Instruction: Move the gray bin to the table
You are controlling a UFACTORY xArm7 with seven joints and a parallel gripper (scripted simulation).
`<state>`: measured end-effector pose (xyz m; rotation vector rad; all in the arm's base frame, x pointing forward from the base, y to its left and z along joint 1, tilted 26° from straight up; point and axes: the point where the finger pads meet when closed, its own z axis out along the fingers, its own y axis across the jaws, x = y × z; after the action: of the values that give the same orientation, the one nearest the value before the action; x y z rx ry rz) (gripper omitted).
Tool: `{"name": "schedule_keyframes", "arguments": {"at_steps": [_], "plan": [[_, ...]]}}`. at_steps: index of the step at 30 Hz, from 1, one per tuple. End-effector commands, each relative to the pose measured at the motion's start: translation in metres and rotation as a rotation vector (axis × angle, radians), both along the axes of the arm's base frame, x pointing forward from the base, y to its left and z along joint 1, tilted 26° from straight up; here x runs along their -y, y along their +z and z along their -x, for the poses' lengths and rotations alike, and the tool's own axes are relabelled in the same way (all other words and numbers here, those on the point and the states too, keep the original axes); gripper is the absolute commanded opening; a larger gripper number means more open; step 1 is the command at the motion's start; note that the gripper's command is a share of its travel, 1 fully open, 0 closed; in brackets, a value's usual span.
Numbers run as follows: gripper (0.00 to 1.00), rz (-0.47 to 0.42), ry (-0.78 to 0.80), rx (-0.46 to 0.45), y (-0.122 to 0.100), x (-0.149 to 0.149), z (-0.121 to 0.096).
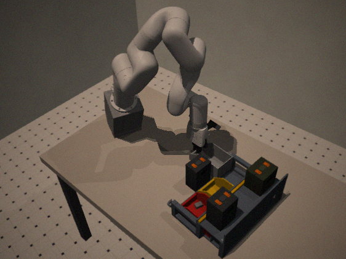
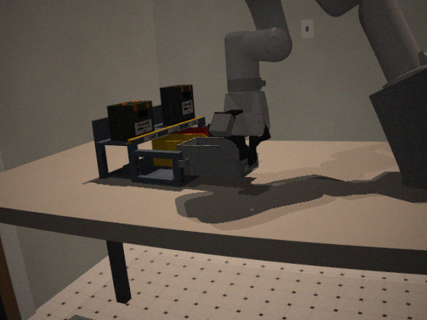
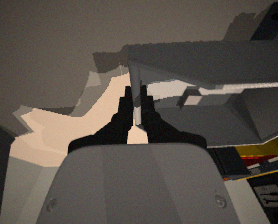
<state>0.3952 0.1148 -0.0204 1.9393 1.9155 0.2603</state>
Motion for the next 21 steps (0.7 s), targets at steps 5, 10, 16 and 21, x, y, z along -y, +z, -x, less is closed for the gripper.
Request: {"name": "schedule_keyframes", "arguments": {"at_steps": [5, 10, 16, 21], "plan": [[0.00, -0.002, 0.001, 0.002, 0.0002, -0.0008, -0.0008], [0.00, -0.002, 0.001, 0.002, -0.0041, -0.0001, -0.0027], [0.00, -0.002, 0.001, 0.002, -0.0070, 0.0004, -0.0040], [0.00, -0.002, 0.001, 0.002, -0.0070, 0.0004, -0.0040]]}}
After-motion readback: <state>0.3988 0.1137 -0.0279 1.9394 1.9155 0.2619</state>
